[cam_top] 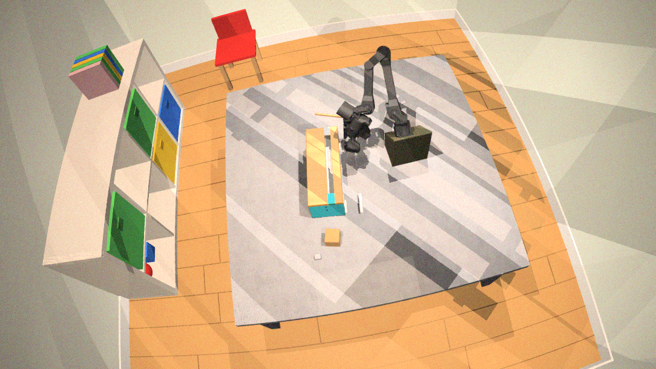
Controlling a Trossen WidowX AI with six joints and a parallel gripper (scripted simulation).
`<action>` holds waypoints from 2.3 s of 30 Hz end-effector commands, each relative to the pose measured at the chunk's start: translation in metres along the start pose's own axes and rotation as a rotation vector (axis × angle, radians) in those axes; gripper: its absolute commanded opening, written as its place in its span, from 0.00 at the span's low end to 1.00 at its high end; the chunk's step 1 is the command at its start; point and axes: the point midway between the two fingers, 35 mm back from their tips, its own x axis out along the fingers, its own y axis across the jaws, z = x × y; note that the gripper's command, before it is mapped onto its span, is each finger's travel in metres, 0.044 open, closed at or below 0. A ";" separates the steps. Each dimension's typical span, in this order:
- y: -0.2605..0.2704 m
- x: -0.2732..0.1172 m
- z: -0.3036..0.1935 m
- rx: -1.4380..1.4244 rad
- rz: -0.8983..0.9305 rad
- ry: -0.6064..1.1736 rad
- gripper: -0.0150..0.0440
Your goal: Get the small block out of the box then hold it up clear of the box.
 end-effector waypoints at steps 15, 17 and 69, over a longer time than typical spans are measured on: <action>-0.001 0.025 0.017 -0.008 -0.003 -0.006 0.74; -0.001 0.028 0.019 -0.009 -0.002 -0.006 0.74; -0.001 -0.025 -0.007 -0.213 0.001 -0.001 0.25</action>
